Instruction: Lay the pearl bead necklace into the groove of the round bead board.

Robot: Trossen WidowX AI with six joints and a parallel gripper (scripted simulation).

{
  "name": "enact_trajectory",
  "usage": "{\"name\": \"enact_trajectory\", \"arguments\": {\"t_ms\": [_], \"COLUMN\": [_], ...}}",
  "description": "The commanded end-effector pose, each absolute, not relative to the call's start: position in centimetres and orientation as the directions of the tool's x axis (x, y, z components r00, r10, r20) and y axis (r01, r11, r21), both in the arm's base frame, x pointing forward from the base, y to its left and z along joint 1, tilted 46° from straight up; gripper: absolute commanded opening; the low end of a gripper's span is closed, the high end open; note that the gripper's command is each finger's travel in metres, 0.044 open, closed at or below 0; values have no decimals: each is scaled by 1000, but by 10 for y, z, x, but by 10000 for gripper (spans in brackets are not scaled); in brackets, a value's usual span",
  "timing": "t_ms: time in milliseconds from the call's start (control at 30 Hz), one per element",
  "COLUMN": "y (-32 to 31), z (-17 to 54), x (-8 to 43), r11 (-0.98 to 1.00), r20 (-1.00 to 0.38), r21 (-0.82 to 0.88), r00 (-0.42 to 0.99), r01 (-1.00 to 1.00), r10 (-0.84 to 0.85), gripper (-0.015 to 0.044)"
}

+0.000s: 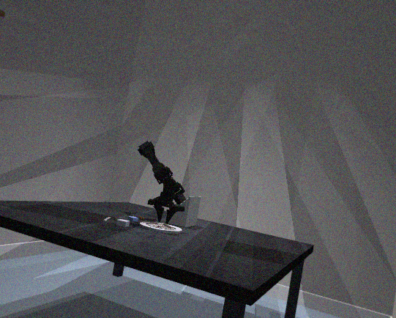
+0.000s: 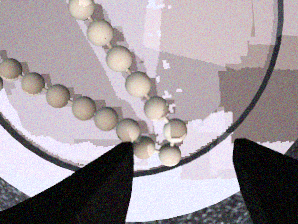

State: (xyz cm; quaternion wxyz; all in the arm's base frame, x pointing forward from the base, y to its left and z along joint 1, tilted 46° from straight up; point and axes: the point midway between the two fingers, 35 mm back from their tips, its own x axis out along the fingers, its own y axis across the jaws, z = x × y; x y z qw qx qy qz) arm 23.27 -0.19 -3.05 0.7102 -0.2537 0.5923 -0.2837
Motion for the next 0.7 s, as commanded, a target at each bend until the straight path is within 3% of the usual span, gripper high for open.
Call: {"name": "enact_trajectory", "arguments": {"t_ms": [0,200,667], "y": [-3,-3,-3], "z": [-31,-30,-29], "x": [233,231,231], "r11": [710,706,705], "r20": [-698,-695,-694], "r21": [-696,-701,-702], "r00": [134,127,124], "r01": [107,102,103], "r10": [-704,-708,-709], "gripper": [289,440,440]}}
